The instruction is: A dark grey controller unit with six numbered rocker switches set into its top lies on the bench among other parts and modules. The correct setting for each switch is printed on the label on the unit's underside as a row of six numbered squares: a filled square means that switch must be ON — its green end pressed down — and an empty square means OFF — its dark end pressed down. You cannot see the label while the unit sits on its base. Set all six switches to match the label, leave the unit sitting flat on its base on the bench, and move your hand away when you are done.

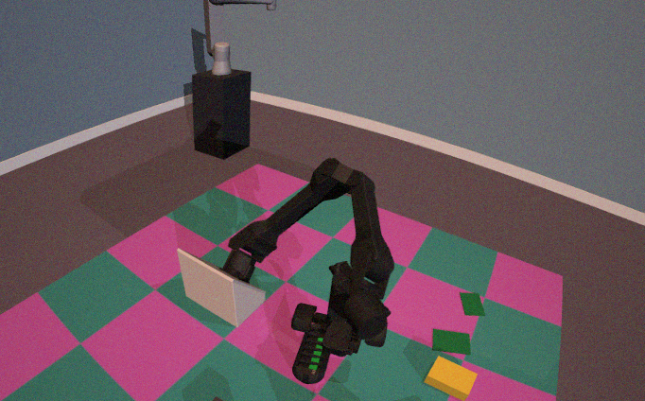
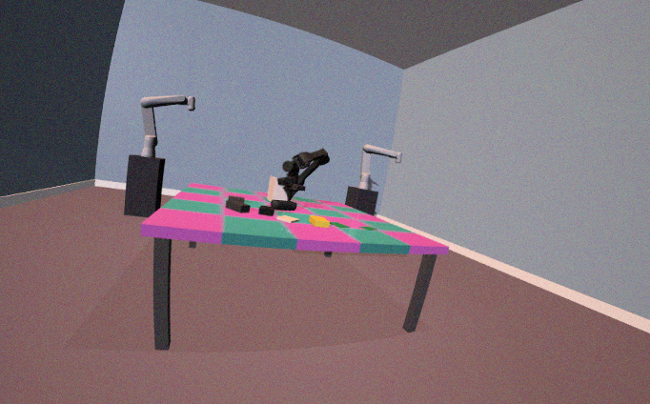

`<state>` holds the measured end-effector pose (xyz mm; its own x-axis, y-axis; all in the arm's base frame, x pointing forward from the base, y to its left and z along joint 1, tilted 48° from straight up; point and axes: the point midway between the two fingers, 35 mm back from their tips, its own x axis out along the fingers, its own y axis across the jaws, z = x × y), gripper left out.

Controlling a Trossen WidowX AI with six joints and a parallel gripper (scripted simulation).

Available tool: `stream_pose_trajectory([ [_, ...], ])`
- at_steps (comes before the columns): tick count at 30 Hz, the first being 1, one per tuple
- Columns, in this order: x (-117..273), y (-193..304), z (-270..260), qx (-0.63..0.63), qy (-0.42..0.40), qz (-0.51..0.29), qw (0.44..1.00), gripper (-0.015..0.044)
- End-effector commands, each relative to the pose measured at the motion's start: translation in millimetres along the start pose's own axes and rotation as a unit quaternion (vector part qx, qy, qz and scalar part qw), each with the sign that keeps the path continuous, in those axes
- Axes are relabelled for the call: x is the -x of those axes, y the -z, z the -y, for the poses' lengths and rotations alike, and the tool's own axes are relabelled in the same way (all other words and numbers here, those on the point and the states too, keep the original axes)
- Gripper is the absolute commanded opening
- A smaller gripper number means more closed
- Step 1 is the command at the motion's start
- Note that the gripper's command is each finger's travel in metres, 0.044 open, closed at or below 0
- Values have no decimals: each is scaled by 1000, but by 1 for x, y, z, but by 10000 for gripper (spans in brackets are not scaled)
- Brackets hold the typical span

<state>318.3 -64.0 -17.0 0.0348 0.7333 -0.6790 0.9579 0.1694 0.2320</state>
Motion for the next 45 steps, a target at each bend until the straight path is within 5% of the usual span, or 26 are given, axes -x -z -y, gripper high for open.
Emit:
stream_pose_trajectory([
  [1, 0, 0, 0, -1, 0, 0, 1000, 0],
  [5, 0, 0, 0, 0, 0, 0, 1000, 0],
  [11, 48, -1, 0, 0, 0, 1, 1000, 157],
  [16, 50, 0, 0, 0, 1, 1, 1000, 289],
  [27, 50, 0, 0, 0, 1, 1, 1000, 0],
  [39, 50, 0, 0, 0, 1, 1, 1000, 0],
  [45, 49, 0, 0, -3, -1, -1, 1000, 157],
])
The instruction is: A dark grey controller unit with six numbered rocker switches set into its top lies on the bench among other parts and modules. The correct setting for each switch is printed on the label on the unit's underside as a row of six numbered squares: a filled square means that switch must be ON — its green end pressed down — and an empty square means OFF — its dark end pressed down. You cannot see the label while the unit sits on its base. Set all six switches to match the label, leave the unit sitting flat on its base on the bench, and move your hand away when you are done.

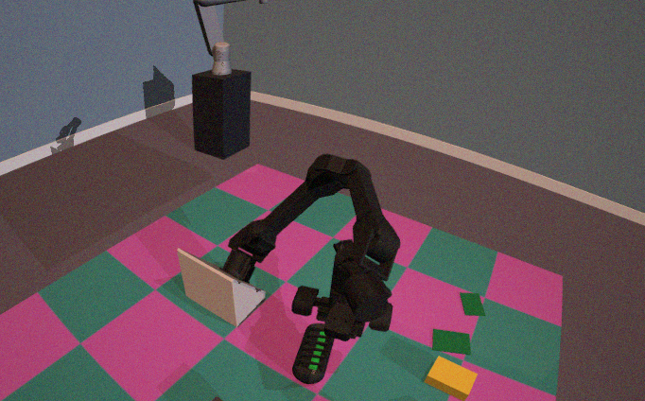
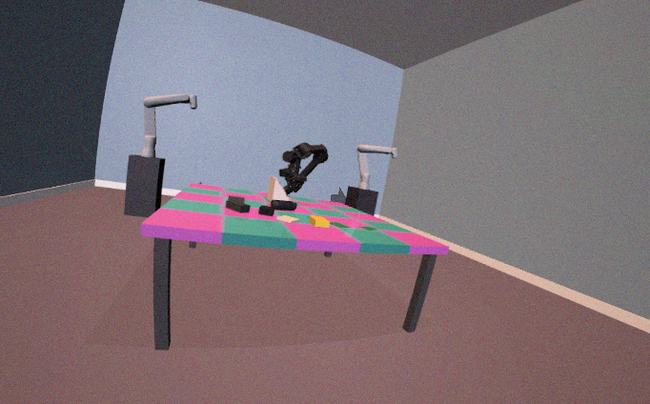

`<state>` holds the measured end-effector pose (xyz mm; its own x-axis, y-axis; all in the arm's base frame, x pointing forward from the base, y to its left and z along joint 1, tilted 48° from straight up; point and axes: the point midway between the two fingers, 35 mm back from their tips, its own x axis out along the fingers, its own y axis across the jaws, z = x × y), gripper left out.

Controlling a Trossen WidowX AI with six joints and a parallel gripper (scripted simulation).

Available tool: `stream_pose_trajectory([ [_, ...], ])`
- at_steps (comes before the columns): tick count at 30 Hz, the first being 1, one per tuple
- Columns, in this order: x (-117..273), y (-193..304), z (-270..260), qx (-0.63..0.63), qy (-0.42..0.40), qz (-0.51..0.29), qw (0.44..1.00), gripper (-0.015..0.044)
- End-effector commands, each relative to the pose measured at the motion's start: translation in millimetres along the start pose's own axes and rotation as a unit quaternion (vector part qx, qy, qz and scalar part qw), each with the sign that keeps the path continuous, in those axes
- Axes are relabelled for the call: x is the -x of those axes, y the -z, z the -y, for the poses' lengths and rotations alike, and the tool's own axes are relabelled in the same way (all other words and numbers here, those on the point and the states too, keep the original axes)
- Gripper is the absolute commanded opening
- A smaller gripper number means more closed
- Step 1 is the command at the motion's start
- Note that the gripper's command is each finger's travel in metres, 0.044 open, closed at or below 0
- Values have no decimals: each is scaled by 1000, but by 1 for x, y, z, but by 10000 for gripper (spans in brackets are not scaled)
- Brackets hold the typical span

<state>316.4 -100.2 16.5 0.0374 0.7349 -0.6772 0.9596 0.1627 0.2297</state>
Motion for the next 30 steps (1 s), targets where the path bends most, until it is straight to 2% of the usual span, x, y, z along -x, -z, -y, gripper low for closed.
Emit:
stream_pose_trajectory([
  [1, 0, 0, 0, 0, 0, 0, 1000, 184],
  [10, 0, 0, 0, 0, 0, 0, 1000, 420],
  [11, 0, 0, 0, 0, 0, 0, 1000, 440],
  [13, 0, 0, 0, 0, 0, 0, 1000, 440],
  [16, -5, -11, 12, 0, -16, -2, 1000, 361],
  [26, -48, -51, 101, -1, -137, 1, 991, 99],
  [30, -51, -51, 106, -1, -145, 3, 989, 0],
])
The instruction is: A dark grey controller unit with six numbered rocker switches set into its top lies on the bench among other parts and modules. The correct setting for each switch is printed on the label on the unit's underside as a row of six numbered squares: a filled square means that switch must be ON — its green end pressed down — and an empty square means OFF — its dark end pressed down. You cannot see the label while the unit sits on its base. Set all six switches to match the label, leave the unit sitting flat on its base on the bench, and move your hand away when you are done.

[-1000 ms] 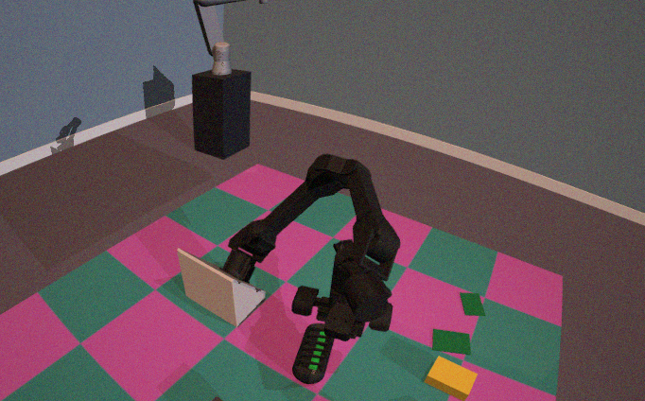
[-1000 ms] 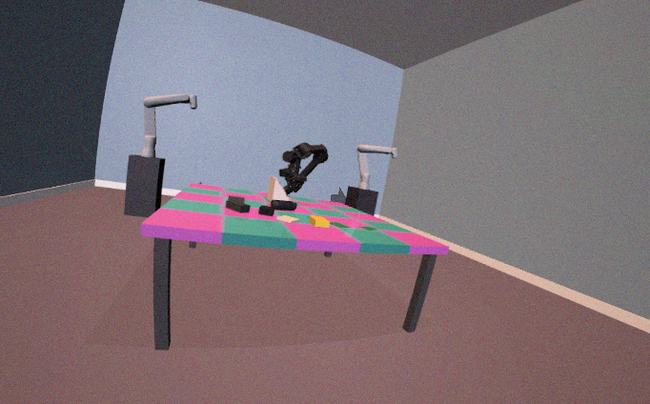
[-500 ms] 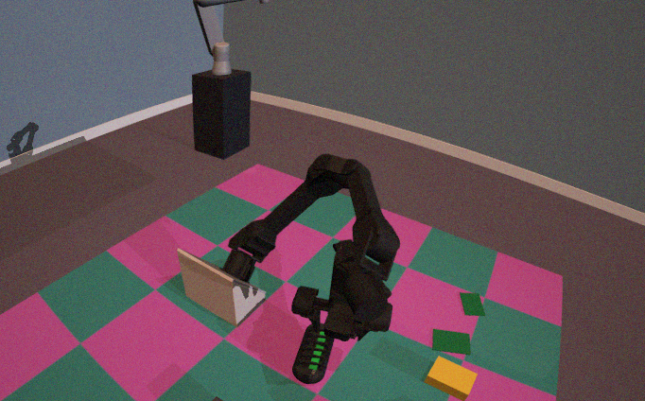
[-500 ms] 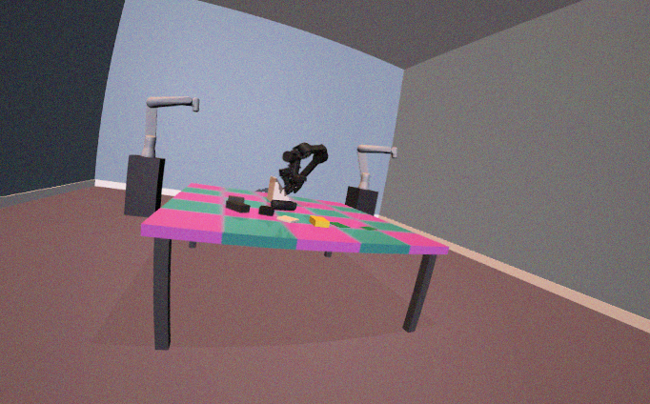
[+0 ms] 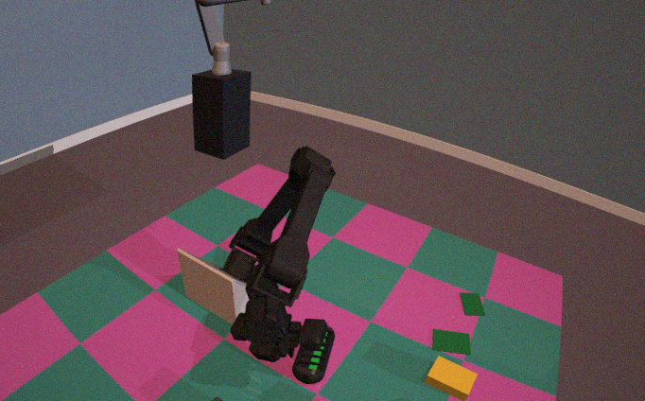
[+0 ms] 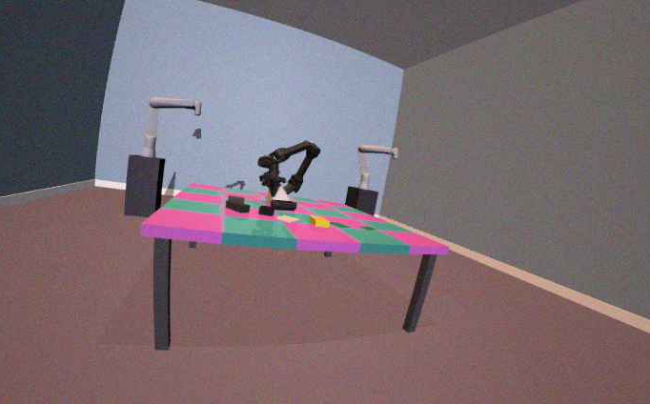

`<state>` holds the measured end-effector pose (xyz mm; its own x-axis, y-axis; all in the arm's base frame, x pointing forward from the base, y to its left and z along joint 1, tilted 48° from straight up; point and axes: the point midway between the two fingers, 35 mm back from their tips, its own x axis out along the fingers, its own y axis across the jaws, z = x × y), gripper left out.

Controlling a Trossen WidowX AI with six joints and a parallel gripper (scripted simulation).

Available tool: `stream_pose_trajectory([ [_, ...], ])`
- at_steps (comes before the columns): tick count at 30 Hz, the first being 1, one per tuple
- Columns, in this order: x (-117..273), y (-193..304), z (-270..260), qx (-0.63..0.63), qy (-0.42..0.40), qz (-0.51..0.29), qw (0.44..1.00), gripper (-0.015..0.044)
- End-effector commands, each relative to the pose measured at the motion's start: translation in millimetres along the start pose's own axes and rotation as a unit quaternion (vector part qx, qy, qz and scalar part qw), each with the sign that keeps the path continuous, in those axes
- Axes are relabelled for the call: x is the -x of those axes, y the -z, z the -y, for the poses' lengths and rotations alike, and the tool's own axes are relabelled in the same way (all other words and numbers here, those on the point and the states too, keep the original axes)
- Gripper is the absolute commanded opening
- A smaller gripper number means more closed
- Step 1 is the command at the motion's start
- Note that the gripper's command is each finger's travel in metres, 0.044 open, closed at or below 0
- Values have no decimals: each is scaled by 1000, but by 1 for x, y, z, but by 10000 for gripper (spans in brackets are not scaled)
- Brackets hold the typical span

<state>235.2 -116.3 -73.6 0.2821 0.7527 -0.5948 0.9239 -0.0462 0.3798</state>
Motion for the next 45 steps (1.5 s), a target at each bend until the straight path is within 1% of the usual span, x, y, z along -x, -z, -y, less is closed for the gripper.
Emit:
stream_pose_trajectory([
  [1, -3, -1, 6, 11, -16, 3, 1000, 0],
  [12, -4, -1, 6, 11, -16, 3, 1000, 0],
  [45, -55, -1, 20, 11, -17, 2, 1000, 0],
])
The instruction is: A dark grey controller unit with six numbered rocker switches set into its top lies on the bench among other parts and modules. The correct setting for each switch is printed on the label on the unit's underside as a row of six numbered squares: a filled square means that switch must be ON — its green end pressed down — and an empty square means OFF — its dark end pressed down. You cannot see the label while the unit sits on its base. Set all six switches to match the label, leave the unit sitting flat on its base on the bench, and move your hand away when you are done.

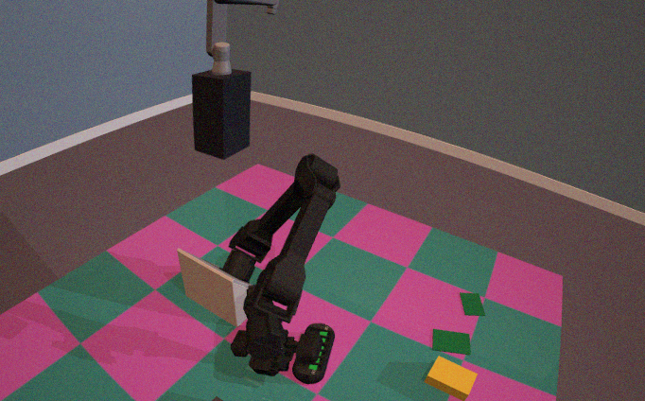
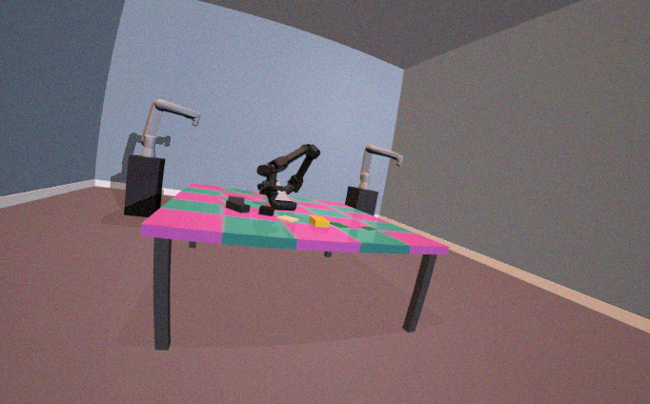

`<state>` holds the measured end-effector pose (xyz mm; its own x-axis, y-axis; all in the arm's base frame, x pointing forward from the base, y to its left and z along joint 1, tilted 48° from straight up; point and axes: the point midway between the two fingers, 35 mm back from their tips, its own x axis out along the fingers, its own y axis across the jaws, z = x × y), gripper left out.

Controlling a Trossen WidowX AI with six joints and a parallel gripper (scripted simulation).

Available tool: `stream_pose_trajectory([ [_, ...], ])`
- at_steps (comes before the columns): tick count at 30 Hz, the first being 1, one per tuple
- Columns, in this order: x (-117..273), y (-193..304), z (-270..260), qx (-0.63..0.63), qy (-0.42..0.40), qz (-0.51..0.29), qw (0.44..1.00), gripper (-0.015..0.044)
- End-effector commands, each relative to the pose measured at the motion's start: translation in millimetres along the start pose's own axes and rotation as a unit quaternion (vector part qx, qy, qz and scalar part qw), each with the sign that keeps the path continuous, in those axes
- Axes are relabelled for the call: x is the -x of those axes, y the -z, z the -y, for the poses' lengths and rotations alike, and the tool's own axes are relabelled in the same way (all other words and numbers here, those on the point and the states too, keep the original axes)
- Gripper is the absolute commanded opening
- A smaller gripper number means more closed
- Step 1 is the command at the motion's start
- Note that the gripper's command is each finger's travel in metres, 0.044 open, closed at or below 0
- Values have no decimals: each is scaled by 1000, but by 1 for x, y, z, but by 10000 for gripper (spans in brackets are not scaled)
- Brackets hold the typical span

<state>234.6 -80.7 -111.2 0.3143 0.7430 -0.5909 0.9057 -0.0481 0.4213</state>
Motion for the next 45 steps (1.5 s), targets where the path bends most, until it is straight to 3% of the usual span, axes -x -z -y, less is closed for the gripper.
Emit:
stream_pose_trajectory([
  [1, -6, 3, 3, -6, -1, -4, 1000, 0],
  [45, -10, 3, -12, -6, -1, -4, 1000, 0],
])
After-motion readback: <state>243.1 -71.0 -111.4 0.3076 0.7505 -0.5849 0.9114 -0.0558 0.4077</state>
